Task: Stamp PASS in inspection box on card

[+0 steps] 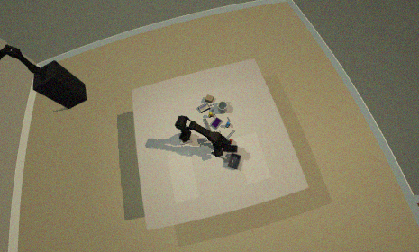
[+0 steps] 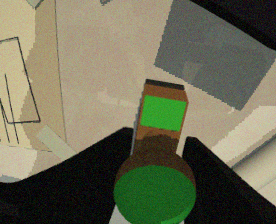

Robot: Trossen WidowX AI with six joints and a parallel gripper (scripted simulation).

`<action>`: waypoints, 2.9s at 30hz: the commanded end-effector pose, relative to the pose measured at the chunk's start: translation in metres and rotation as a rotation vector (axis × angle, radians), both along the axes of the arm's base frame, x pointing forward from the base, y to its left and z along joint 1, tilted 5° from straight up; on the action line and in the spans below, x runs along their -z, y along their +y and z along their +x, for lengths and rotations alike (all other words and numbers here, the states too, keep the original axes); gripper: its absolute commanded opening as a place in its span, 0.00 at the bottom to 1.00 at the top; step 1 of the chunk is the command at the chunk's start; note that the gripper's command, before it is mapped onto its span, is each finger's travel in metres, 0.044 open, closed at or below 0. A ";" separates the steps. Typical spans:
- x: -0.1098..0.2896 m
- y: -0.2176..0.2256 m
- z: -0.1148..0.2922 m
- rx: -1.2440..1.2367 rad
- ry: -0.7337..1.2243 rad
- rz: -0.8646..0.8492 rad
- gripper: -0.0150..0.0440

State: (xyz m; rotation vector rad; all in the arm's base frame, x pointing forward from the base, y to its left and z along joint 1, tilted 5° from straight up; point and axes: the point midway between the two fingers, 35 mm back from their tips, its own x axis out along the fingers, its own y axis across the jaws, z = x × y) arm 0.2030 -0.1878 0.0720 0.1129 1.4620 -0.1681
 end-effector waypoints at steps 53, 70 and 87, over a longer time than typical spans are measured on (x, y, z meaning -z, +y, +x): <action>-0.027 0.000 -0.001 0.001 0.002 -0.008 0.25; -0.036 0.000 -0.002 0.001 0.002 -0.010 0.25; -0.044 0.001 -0.003 0.001 0.003 -0.012 0.25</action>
